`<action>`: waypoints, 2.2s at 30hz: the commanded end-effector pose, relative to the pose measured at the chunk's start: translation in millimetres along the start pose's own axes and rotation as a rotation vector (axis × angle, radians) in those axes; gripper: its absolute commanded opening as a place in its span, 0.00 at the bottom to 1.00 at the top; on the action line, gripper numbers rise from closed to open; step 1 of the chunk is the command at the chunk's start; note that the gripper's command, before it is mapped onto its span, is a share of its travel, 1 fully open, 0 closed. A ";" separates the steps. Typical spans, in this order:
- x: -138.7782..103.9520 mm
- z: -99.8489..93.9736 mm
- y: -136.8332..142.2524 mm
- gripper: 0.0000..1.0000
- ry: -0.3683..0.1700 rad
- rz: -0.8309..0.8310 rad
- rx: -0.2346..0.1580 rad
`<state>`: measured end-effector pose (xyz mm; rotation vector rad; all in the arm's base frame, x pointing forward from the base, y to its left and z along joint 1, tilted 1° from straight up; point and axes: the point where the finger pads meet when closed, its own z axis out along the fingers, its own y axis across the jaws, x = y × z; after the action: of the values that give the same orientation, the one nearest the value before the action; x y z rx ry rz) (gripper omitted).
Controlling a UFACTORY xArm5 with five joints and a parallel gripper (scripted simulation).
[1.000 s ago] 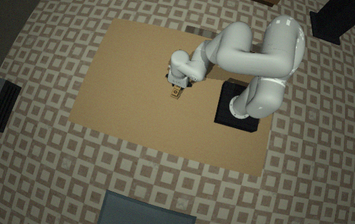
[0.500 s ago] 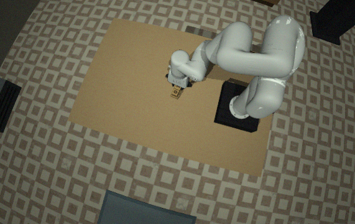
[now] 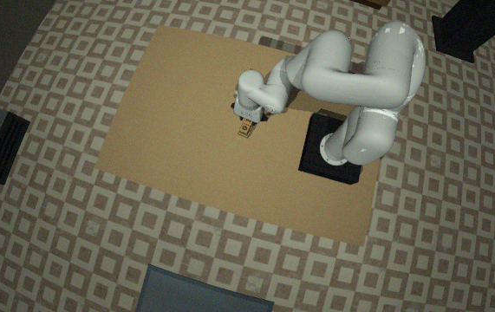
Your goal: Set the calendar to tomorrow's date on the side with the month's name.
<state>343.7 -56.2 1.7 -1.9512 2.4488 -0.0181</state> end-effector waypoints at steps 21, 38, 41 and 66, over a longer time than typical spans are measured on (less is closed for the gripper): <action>0.6 13.5 -1.0 0.49 0.000 0.000 0.003; 0.8 27.4 -1.0 0.49 0.000 0.000 0.003; 0.8 27.4 -1.0 0.49 0.000 0.000 0.003; 0.8 27.4 -1.0 0.49 0.000 0.000 0.003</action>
<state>343.8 -57.0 -26.4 -1.9512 2.4487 -0.0183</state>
